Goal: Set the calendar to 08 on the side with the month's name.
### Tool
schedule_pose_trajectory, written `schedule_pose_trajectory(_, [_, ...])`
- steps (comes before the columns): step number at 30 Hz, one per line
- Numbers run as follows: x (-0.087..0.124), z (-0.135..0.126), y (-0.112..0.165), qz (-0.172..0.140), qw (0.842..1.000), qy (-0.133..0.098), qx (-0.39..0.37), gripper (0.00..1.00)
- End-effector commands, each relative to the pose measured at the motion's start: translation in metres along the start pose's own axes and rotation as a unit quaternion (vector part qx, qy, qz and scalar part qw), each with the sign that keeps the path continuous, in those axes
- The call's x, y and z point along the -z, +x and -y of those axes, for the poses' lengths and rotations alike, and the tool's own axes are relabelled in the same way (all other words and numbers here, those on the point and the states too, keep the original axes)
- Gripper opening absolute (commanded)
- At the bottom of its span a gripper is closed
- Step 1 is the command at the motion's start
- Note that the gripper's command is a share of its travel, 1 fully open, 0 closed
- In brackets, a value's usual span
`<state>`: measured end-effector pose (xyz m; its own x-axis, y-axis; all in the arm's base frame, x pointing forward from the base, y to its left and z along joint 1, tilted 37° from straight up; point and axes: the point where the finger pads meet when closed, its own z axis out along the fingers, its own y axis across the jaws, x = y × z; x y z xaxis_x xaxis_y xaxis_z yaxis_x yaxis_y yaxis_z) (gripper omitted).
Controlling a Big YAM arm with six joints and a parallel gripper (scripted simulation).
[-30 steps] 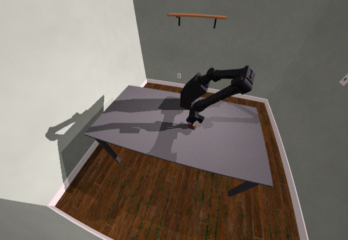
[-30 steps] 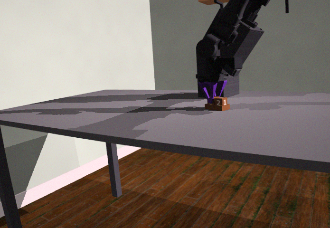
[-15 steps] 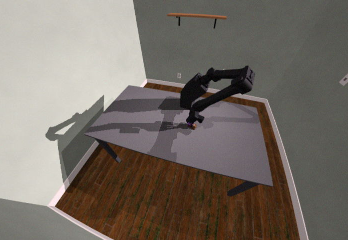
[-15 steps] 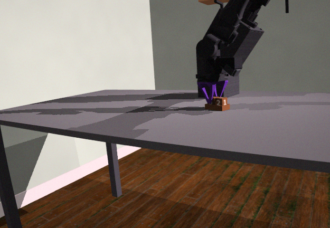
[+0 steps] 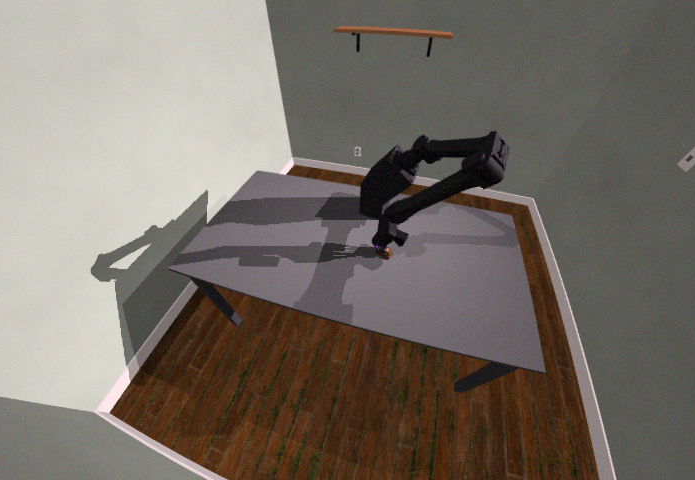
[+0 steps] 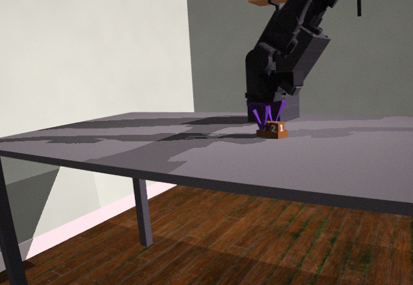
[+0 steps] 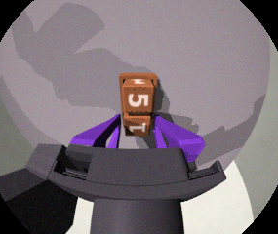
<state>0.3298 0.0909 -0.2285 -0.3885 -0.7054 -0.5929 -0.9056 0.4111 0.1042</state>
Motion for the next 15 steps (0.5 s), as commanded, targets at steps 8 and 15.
schedule_pose_trajectory(8, [0.043, 0.002, 0.0, 0.004, 1.0, 0.007, -0.002, 0.45])
schedule_pose_trajectory(15, [0.07, 0.004, 0.0, 0.004, 1.0, 0.009, -0.001, 0.45])
